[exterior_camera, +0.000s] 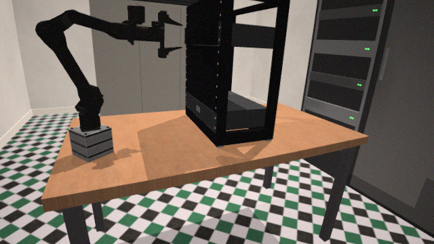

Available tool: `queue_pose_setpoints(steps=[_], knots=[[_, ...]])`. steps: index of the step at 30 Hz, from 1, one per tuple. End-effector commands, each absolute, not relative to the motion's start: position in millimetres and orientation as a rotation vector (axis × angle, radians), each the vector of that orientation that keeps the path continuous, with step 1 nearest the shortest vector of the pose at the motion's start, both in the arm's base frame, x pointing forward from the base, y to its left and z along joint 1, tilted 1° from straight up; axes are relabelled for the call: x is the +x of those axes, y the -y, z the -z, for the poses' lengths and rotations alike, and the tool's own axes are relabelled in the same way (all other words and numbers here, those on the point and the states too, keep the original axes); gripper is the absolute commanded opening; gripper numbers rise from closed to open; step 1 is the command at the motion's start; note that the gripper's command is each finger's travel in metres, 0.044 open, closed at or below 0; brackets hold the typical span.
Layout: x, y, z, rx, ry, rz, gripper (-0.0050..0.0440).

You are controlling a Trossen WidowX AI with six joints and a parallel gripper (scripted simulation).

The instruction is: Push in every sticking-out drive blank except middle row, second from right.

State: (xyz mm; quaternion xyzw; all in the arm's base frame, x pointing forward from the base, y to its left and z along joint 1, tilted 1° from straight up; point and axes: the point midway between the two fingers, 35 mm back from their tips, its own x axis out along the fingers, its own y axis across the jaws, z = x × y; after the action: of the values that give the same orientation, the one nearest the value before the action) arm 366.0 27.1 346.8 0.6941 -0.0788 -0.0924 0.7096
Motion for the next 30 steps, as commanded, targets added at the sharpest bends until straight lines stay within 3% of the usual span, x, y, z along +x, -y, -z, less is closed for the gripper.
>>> queue_pose_setpoints(steps=[1,13,14,30], knots=[[364.2,-26.7,-356.3,1.555,0.193,0.185,0.0440],[364.2,-26.7,-356.3,1.555,0.193,0.185,0.0440],[364.2,-26.7,-356.3,1.555,0.193,0.185,0.0000],[364.2,-26.7,-356.3,1.555,0.193,0.185,0.0000]])
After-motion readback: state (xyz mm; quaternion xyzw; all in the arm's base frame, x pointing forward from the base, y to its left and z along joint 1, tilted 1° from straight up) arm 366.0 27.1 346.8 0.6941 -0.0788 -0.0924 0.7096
